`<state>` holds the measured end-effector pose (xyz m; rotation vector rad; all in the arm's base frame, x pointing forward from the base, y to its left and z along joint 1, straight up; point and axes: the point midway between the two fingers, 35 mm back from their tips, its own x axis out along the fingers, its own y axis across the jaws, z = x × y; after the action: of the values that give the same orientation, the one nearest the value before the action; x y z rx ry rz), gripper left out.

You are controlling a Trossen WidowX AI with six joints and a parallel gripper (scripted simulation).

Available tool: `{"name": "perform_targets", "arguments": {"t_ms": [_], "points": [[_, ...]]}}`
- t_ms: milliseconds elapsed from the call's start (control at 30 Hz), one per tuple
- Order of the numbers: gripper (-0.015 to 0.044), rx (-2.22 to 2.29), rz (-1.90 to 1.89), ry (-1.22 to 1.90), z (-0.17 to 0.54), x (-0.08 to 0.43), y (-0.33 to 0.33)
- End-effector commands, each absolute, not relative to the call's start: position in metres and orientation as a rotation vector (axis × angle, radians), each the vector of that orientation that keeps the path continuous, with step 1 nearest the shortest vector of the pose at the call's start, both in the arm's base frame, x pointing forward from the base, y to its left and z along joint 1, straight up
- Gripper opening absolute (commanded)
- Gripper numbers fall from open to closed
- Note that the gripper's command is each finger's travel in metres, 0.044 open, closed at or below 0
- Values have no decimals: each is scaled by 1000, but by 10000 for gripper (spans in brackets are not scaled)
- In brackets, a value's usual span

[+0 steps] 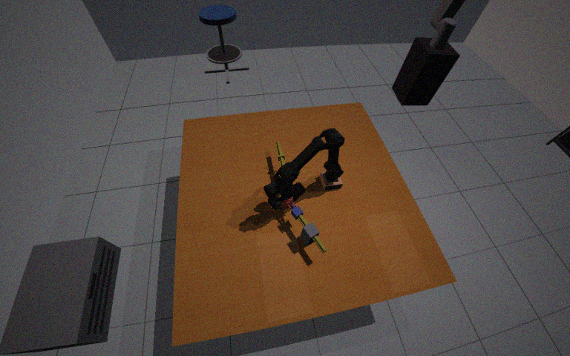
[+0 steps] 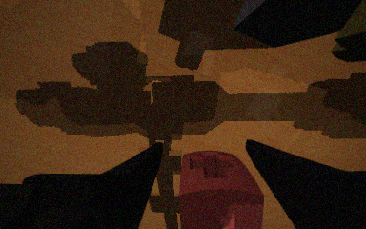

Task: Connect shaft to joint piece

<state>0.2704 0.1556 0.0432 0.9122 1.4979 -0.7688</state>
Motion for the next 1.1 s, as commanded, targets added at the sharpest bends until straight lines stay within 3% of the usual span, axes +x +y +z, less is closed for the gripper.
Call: {"name": "perform_targets", "arguments": {"t_ms": [0, 200, 1067], "points": [[335, 916, -774, 1501, 41, 269, 156], [182, 916, -774, 1501, 41, 269, 156], [182, 916, -774, 1501, 41, 269, 156]]}}
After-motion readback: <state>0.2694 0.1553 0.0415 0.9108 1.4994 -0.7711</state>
